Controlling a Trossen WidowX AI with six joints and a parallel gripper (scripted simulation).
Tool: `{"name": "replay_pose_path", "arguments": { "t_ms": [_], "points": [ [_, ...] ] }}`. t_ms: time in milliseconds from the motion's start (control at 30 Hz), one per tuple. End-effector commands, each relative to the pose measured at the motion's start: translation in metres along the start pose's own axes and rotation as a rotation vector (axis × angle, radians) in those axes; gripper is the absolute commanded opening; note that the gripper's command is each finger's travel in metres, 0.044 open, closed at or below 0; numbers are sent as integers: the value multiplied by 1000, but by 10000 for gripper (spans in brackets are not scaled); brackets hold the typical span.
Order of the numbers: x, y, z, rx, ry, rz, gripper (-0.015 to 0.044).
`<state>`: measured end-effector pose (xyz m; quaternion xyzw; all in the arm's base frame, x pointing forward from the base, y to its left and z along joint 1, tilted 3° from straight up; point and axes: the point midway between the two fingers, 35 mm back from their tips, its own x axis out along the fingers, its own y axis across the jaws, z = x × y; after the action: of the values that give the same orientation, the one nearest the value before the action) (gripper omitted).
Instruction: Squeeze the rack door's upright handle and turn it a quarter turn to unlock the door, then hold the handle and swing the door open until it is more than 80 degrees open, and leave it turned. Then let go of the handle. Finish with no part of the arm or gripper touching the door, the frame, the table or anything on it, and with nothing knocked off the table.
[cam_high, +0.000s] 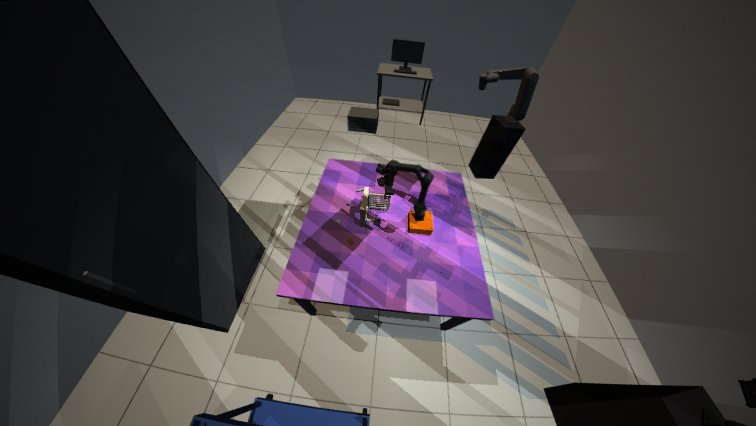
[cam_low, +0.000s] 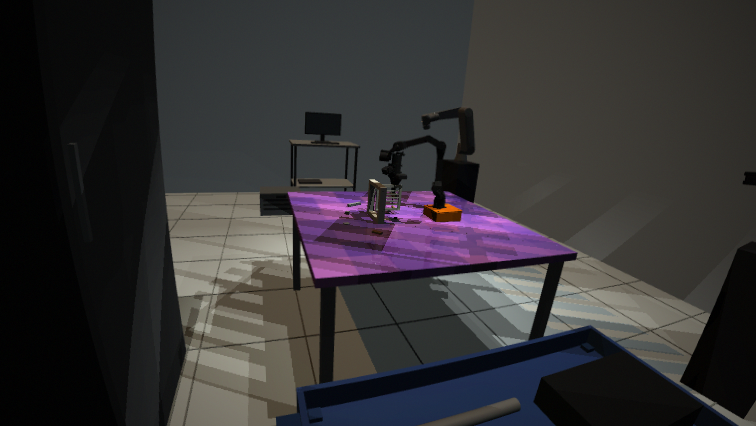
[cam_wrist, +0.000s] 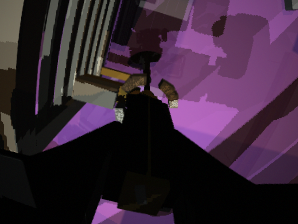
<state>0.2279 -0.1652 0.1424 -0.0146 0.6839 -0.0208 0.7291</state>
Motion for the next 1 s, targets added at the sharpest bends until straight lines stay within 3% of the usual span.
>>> {"name": "replay_pose_path", "arguments": {
  "t_ms": [0, 400, 733, 967],
  "points": [
    [0, 1, 0, -29, 3, 8, 28],
    [0, 1, 0, -29, 3, 8, 28],
    [0, 1, 0, -29, 3, 8, 290],
    [-5, 0, 0, -29, 3, 8, 300]
  ]
}}
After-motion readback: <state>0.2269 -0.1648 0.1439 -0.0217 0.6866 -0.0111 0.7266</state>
